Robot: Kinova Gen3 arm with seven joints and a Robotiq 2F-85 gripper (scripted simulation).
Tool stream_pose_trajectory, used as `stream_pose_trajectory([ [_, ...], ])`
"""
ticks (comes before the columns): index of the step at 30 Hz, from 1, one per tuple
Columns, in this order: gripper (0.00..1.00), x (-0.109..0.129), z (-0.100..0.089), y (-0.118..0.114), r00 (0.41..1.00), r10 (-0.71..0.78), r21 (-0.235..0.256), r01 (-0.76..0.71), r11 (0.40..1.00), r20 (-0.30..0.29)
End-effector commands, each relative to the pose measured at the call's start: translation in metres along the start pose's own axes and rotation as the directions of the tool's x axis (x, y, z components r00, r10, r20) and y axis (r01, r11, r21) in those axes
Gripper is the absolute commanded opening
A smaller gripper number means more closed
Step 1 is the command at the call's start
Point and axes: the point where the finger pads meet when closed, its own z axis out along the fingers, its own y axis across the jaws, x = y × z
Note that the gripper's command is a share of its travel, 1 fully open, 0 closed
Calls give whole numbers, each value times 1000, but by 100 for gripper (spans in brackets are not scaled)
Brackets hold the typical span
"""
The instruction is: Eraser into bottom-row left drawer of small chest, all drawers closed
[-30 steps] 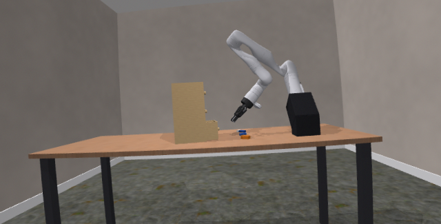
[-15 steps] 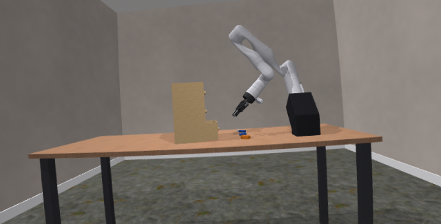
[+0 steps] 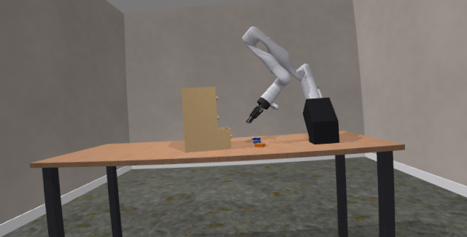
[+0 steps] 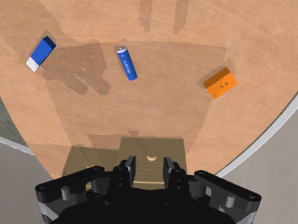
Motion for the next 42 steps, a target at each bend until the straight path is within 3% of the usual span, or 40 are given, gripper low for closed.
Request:
stream_pose_trajectory([
  [1, 33, -1, -1, 1, 1000, 11, 1, -11, 1000, 0],
  [24, 33, -3, -4, 2, 995, 96, 35, -96, 995, 4],
  [42, 33, -3, -11, 2, 970, 243, 94, -243, 965, 14],
])
